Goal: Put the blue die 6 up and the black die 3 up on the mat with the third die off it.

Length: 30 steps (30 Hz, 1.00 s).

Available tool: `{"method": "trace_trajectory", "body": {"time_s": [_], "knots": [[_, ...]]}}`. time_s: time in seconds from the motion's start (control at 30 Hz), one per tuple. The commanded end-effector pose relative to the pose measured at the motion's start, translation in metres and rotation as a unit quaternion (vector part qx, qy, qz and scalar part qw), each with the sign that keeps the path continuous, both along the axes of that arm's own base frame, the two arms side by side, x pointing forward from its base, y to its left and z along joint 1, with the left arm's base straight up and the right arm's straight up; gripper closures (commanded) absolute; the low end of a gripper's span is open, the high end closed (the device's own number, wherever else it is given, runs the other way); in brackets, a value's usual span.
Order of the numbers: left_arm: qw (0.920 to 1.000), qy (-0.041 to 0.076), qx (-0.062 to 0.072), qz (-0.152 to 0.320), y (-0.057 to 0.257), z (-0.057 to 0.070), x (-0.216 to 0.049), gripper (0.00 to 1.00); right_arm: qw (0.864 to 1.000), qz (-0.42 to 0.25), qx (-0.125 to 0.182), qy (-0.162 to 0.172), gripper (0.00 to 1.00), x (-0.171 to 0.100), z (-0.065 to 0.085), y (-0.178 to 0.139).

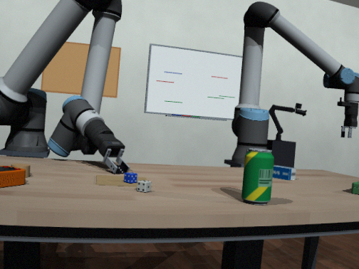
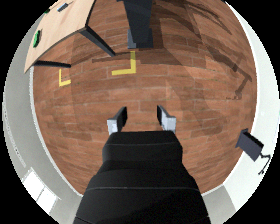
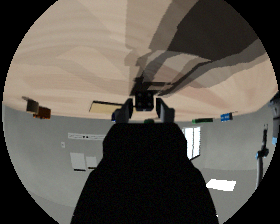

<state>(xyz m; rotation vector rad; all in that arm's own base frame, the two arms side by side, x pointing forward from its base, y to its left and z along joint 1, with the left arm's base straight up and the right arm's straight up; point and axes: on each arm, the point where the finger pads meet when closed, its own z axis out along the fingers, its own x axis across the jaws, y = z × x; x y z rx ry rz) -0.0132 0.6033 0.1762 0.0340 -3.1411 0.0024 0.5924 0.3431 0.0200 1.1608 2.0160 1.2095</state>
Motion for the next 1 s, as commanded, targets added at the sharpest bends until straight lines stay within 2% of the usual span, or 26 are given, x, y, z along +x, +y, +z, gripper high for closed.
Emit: {"method": "trace_trajectory", "body": {"time_s": [0.0,0.53,0.97], "knots": [[1.0,0.0,0.001,0.0,0.001,0.001,0.0,0.0,1.0,0.0,0.0,0.0,0.21,0.0,0.001,0.0],[1.0,0.0,0.001,0.0,0.001,0.001,0.0,0.0,1.0,0.0,0.0,0.0,0.21,-0.002,0.002,-0.001],[1.0,0.0,0.001,0.0,0.001,0.001,0.0,0.0,1.0,0.0,0.0,0.0,0.21,-0.032,0.021,-0.019]]}}
